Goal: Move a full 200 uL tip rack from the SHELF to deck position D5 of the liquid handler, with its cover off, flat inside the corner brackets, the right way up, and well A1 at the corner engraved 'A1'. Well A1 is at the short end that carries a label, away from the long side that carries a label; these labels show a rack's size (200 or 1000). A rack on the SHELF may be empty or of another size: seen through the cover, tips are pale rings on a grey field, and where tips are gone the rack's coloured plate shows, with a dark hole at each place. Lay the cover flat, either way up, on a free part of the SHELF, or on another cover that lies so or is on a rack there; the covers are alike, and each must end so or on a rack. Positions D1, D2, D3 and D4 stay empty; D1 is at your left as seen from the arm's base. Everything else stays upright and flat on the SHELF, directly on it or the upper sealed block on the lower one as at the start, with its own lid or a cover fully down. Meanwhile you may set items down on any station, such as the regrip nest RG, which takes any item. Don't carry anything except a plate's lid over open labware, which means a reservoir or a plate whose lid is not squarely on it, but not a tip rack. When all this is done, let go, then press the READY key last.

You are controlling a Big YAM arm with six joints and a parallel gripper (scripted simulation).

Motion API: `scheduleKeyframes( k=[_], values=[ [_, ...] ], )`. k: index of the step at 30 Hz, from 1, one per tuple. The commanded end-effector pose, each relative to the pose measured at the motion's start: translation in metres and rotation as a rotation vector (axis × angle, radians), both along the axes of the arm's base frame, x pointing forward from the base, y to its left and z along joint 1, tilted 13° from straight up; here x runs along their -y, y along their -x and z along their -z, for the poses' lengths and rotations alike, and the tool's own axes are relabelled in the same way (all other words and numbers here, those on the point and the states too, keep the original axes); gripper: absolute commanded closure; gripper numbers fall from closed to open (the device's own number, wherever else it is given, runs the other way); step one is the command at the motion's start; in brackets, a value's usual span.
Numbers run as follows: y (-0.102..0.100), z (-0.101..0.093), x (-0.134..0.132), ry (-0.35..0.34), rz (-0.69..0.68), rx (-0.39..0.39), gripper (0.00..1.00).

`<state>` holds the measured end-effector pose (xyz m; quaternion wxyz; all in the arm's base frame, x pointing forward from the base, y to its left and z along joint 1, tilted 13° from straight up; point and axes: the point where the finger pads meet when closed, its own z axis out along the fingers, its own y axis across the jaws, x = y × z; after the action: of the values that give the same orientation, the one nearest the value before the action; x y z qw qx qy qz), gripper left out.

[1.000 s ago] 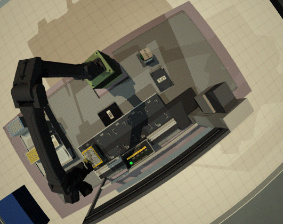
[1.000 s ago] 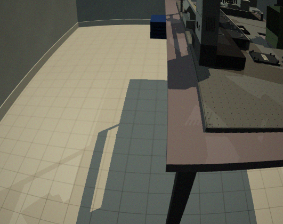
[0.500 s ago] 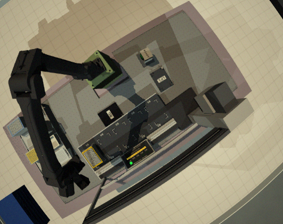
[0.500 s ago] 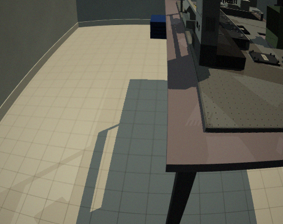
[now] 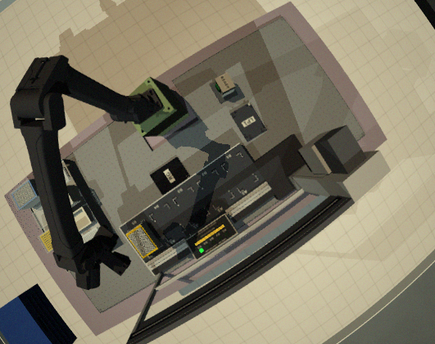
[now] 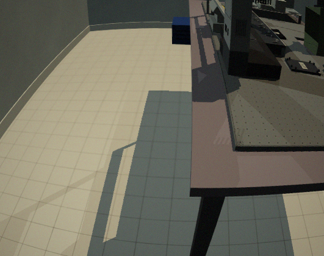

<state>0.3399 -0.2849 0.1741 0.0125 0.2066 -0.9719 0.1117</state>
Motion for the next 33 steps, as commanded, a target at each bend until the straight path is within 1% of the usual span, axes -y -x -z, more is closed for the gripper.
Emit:
scheduleKeyframes(
  k=[1,3,6,7,9,24,26,27,28,29,30,33],
  values=[
    [-0.016,-0.018,0.005,0.03,-0.123,0.016,1.0],
    [-0.016,-0.018,0.005,0.033,-0.16,0.008,1.0],
    [-0.016,-0.018,0.005,0.033,-0.16,0.008,1.0],
    [0.004,-0.015,0.005,0.031,-0.161,0.002,1.0],
    [0.004,-0.015,0.005,0.031,-0.161,0.002,1.0],
    [0.079,-0.009,0.009,0.044,-0.453,-0.076,1.0],
    [0.079,-0.009,0.009,0.044,-0.453,-0.076,1.0],
    [0.083,-0.009,0.009,0.044,-0.472,-0.081,1.0],
    [0.08,-0.013,0.01,0.053,-0.495,-0.081,1.0],
    [0.071,-0.012,0.011,0.051,-0.529,-0.089,1.0],
    [0.069,-0.012,0.01,0.05,-0.554,-0.095,1.0],
    [0.072,-0.012,0.011,0.047,-0.605,-0.112,1.0]
  ],
)
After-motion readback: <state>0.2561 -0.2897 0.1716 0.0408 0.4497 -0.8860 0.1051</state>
